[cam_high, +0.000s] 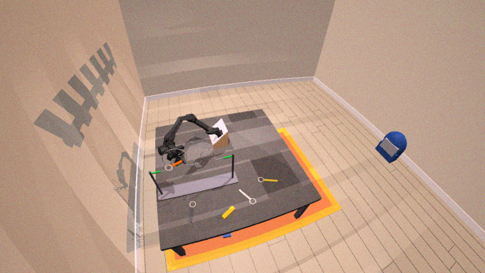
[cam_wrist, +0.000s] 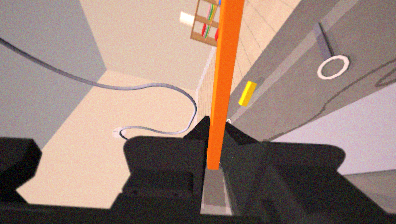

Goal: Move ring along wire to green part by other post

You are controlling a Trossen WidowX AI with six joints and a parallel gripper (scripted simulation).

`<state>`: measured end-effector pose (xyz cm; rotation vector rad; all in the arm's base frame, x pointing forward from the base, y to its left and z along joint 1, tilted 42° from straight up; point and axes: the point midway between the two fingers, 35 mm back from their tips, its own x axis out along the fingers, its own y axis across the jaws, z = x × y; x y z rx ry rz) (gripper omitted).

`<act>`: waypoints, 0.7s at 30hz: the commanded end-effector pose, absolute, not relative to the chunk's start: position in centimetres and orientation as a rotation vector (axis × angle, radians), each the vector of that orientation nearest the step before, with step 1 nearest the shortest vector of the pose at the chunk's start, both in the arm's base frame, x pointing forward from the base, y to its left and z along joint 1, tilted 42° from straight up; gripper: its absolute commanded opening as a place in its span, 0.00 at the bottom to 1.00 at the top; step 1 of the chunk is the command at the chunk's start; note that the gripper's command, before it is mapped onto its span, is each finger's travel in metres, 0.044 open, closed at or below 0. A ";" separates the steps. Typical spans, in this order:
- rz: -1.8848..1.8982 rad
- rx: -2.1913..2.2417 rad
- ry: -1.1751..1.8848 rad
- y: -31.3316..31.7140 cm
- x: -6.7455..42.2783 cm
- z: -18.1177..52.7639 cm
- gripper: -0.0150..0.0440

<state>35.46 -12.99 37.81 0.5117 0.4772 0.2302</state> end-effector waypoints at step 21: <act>0.295 0.725 0.472 -10.1 35.0 40.1 0.00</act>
